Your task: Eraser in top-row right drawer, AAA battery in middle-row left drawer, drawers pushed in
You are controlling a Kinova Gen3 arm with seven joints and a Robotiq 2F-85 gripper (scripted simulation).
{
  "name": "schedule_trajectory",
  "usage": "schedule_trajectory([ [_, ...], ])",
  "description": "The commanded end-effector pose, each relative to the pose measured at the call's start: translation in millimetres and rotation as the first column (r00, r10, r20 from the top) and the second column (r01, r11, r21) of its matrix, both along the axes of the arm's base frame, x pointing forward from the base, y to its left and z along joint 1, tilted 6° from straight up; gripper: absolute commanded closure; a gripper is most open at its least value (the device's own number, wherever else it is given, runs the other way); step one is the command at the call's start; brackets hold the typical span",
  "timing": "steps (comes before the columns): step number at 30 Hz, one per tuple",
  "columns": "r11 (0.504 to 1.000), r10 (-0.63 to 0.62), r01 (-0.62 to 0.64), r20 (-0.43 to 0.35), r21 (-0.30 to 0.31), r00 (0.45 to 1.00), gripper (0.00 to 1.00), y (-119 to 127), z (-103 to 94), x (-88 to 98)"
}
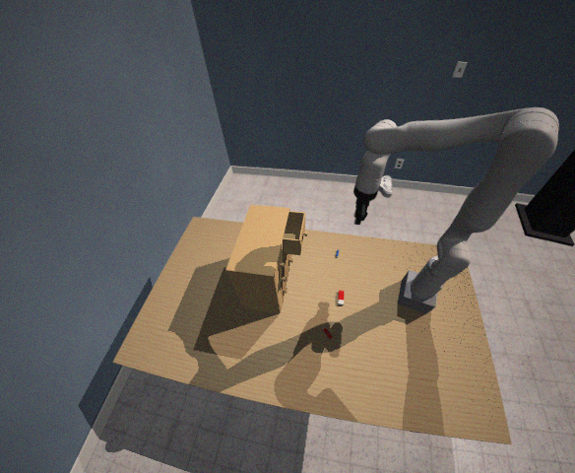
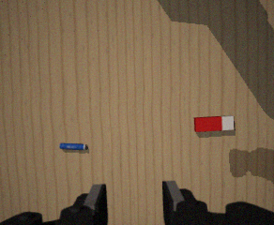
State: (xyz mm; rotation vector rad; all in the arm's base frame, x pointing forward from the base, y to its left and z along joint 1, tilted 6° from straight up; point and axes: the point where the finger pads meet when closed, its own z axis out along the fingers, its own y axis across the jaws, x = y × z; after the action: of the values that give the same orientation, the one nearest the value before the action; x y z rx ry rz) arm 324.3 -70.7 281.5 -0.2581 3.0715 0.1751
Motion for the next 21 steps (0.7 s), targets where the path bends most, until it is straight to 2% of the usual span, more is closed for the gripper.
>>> schedule_trajectory([
  [1, 1.000, 0.001, -0.001, -0.005, -0.002, 1.000, 0.67, -0.4, 1.1, 0.4],
  [21, 1.000, 0.004, -0.004, -0.034, -0.007, 0.999, 0.67, -1.3, 4.8, -2.6],
])
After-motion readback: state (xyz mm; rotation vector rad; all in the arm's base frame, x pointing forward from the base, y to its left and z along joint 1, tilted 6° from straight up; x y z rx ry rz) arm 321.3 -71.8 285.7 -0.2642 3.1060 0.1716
